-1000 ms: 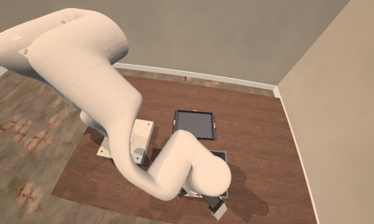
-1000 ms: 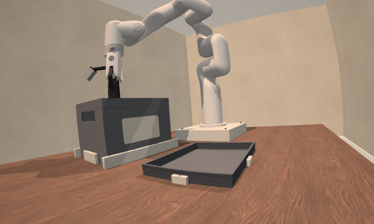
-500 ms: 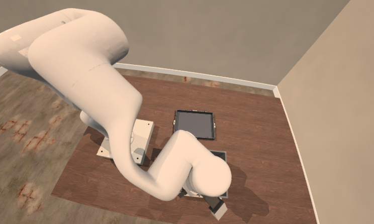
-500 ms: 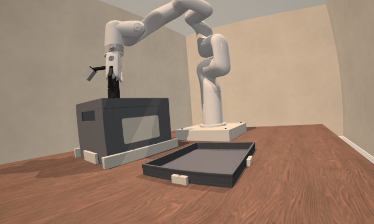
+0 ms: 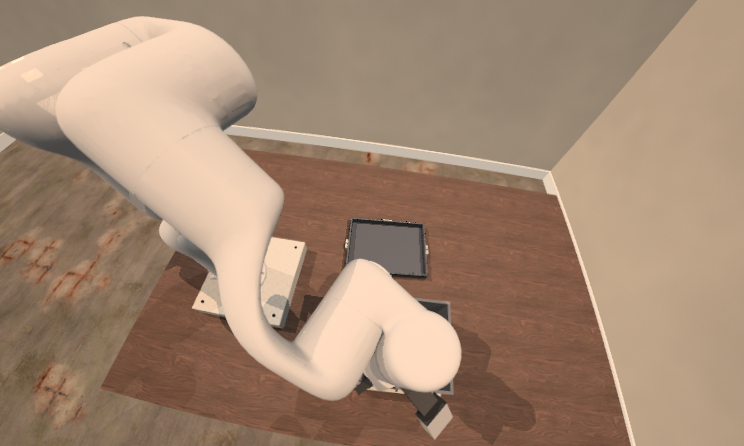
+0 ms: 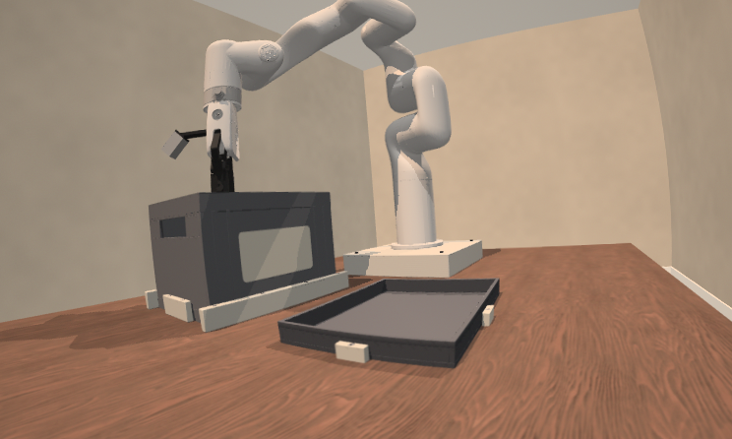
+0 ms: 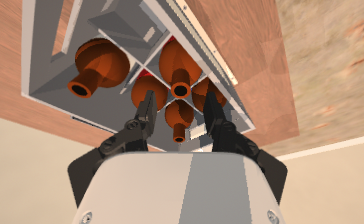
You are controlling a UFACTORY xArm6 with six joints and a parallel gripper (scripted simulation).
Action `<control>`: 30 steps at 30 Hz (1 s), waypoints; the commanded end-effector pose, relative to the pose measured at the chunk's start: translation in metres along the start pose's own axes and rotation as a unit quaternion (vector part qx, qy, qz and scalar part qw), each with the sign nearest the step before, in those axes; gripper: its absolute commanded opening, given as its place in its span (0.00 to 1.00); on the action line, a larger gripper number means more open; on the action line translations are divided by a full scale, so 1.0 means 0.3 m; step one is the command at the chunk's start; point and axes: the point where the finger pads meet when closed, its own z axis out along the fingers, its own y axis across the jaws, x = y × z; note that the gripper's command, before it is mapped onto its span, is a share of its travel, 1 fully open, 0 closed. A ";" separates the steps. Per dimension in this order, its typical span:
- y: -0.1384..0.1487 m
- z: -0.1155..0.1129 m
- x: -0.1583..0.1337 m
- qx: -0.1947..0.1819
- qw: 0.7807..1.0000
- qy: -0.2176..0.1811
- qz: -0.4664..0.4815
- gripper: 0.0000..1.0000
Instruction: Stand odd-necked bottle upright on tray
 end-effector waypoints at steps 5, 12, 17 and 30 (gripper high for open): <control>-0.002 -0.006 0.004 0.001 1.000 0.002 0.000 0.65; -0.002 -0.004 0.004 0.001 1.000 0.002 0.000 0.65; -0.002 0.001 0.004 0.001 1.000 0.002 0.000 0.65; -0.002 0.030 0.004 0.001 1.000 0.002 0.000 0.65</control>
